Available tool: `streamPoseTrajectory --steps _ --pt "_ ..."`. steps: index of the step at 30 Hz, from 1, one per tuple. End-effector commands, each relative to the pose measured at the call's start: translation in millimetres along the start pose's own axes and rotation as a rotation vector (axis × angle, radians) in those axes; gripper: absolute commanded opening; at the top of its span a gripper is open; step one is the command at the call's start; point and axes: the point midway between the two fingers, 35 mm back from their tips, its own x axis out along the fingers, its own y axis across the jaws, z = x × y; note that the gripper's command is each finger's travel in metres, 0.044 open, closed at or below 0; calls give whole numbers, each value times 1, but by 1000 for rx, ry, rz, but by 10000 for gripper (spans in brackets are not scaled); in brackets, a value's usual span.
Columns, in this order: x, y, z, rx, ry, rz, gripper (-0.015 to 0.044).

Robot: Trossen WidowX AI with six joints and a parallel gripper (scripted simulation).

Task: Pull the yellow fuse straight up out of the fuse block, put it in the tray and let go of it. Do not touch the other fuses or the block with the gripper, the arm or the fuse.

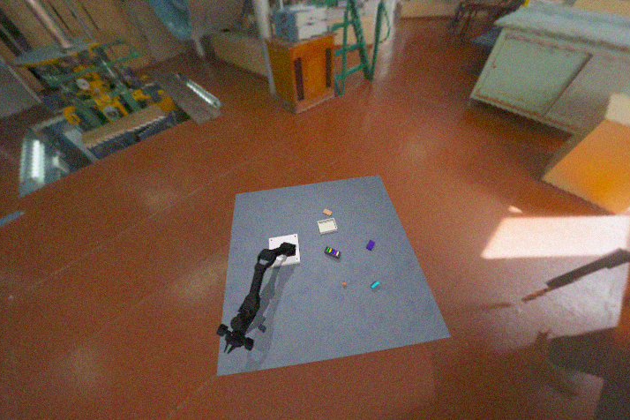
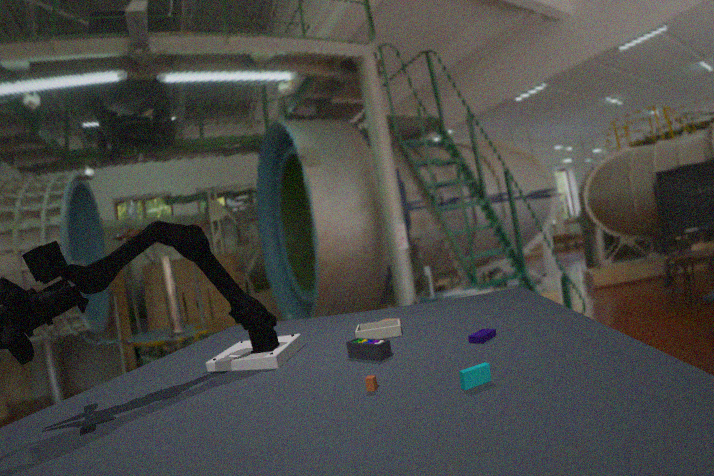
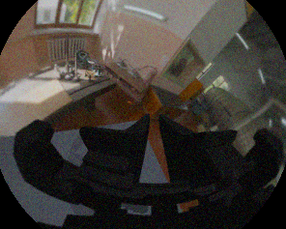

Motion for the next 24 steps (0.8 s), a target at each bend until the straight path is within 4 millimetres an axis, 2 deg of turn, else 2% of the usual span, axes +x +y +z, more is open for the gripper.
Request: streamPoseTrajectory --steps 1,6,12,18,24 --pt "-29 67 17 -87 -9 147 66" --pt "-67 136 27 -194 -13 299 66" --pt "-126 212 30 -336 -27 480 66" --pt "-197 276 25 -487 -50 657 66" --pt "-276 328 8 -661 -84 831 66"
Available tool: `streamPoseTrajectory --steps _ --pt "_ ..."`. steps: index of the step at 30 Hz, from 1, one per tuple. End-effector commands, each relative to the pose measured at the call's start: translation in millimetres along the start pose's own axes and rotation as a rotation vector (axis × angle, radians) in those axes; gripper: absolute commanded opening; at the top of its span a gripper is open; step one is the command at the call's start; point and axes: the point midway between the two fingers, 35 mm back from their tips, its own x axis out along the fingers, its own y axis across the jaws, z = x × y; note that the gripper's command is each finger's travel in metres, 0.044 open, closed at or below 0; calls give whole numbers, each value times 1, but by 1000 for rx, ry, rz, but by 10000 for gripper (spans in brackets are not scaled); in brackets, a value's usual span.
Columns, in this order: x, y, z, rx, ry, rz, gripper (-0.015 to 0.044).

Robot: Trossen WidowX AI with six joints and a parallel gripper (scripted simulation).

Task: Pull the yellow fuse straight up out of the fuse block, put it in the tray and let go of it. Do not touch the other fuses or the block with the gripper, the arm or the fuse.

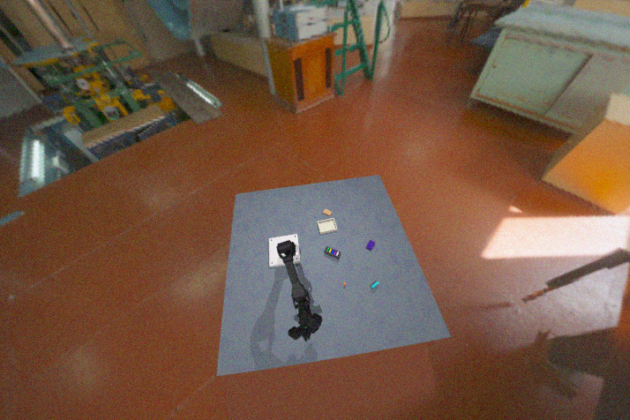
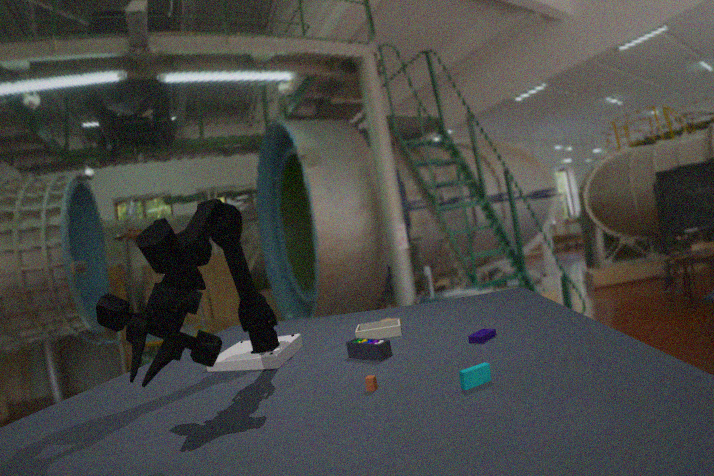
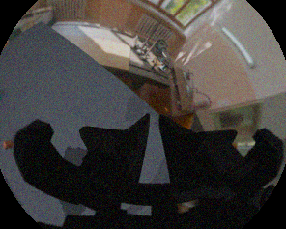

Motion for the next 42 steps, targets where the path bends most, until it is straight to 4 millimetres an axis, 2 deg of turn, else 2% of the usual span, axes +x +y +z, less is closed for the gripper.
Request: streamPoseTrajectory --steps 1,7,13,18,24,29,34,36,42 --pt "-24 68 20 -143 -19 136 66" --pt "-64 154 31 -349 -39 304 66" --pt "-116 235 25 -577 -59 468 66" --pt "-166 294 5 -787 -77 599 66" --pt "-232 350 -36 -1068 -98 747 66" --pt "-288 381 -83 -1335 -112 861 66" --pt "-341 392 -140 -1637 -122 961 66" --pt "-349 392 -150 -1692 -123 976 66" --pt "-348 393 -150 -1696 -123 977 66"
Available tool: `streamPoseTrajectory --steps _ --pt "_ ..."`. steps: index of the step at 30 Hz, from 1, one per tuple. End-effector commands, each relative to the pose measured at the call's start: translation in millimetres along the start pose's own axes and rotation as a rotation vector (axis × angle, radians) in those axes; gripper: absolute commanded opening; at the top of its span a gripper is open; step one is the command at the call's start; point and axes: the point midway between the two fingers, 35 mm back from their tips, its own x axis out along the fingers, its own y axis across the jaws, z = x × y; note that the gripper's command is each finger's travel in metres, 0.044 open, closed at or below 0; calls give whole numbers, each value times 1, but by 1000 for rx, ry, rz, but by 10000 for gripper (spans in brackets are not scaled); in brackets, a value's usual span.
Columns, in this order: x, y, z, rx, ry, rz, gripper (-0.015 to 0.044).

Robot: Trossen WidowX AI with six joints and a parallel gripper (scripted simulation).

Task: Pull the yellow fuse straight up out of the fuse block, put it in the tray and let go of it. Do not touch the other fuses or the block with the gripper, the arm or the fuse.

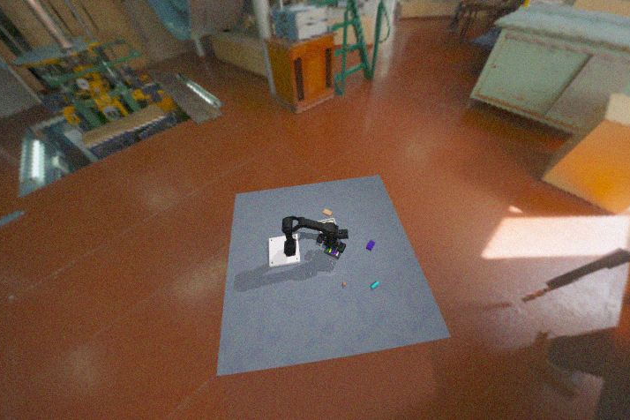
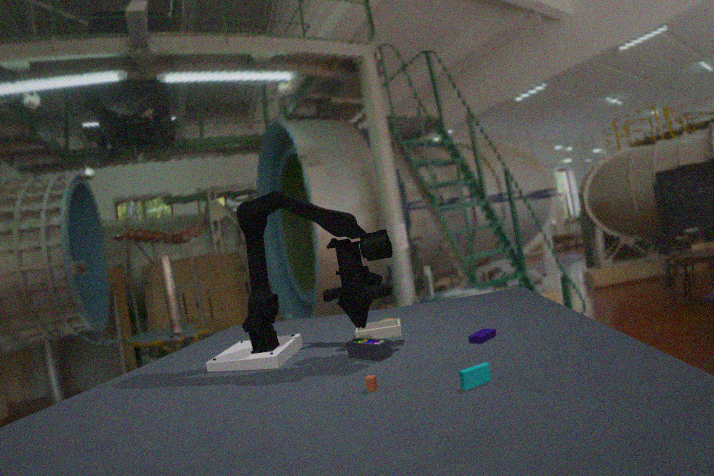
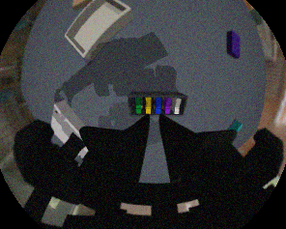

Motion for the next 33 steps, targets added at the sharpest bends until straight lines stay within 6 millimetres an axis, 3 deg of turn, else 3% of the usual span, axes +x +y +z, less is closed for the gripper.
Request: streamPoseTrajectory --steps 1,33 --pt "0 8 3 -33 1 19 66" --pt "26 7 3 -33 1 19 66"
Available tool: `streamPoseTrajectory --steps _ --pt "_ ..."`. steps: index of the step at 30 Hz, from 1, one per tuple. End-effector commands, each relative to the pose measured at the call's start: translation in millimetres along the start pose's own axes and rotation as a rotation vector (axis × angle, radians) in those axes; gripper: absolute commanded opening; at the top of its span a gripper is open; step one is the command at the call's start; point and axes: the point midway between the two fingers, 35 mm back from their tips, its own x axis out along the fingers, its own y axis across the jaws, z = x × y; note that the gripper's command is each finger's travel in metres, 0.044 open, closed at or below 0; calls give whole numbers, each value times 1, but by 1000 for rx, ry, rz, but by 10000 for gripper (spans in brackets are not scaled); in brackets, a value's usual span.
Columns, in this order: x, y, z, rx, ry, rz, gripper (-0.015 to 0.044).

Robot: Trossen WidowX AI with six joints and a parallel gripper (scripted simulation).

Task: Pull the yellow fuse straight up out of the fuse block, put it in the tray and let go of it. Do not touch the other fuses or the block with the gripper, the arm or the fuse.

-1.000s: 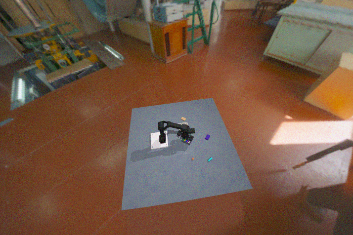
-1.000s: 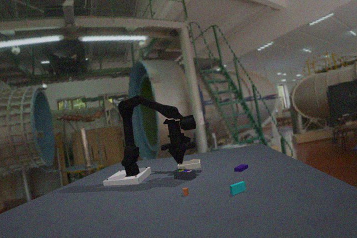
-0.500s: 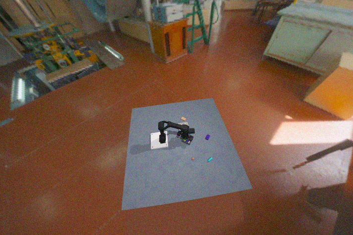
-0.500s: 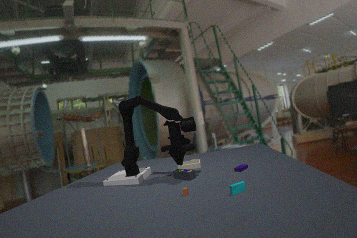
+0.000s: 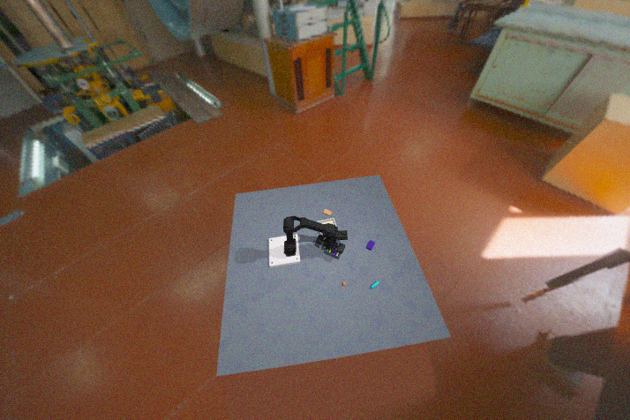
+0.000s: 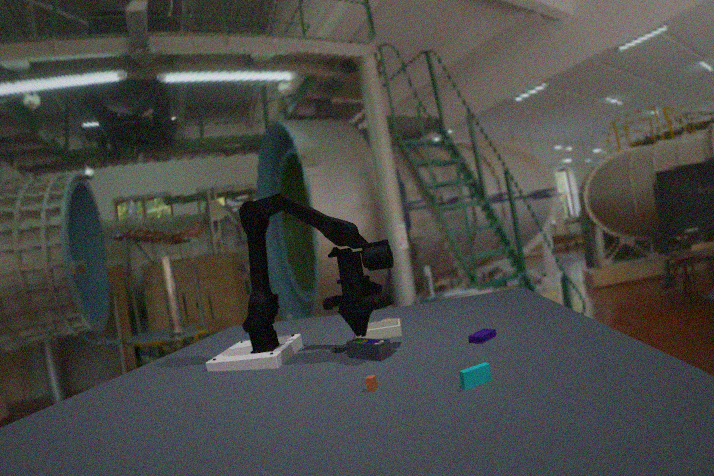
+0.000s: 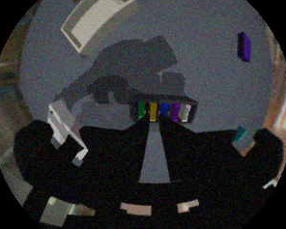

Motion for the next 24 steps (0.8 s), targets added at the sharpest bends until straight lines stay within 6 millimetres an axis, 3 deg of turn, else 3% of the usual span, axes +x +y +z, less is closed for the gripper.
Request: streamPoseTrajectory --steps 1,24 --pt "5 1 1 -3 -6 3 66" --pt "13 1 0 -3 -6 3 66"
